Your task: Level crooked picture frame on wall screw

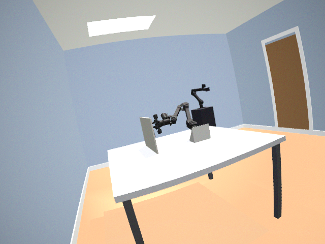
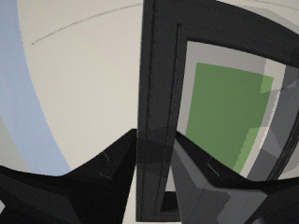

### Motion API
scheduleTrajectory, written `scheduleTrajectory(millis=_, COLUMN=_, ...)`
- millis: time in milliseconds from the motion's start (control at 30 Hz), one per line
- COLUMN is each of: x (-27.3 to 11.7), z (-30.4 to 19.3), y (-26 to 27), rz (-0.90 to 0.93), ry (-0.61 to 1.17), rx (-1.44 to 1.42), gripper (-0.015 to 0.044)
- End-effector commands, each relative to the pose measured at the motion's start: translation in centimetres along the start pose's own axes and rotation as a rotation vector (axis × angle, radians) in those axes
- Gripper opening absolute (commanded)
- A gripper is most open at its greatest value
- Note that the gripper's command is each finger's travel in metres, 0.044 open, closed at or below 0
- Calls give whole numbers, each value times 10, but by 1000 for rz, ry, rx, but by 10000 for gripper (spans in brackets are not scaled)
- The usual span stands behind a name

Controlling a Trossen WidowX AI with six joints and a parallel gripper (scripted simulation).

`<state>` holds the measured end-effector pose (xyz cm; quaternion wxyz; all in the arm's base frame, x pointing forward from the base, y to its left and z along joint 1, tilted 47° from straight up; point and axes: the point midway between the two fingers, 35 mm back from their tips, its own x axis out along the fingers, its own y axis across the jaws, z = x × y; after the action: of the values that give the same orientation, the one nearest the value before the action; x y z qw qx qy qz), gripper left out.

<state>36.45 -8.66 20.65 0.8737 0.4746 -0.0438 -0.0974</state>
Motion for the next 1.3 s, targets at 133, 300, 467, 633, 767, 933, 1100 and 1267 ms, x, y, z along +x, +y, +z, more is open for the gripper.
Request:
scheduleTrajectory(millis=133, x=0, z=0, y=0, rz=0, ry=-1, rx=-49, gripper=0)
scheduleTrajectory(millis=300, x=0, z=0, y=-1, rz=0, ry=-1, rx=-65, gripper=0)
scheduleTrajectory(millis=467, x=0, z=0, y=-1, rz=0, ry=-1, rx=-101, gripper=0)
scheduleTrajectory(millis=633, x=0, z=0, y=-1, rz=0, ry=-1, rx=-122, gripper=0)
scheduleTrajectory(millis=767, x=0, z=0, y=-1, rz=0, ry=-1, rx=-143, gripper=0)
scheduleTrajectory(millis=933, x=0, z=0, y=-1, rz=0, ry=-1, rx=-164, gripper=0)
scheduleTrajectory(millis=1100, x=0, z=0, y=-1, rz=0, ry=-1, rx=-190, gripper=0)
scheduleTrajectory(millis=1267, x=0, z=0, y=-1, rz=0, ry=-2, rx=-222, gripper=0)
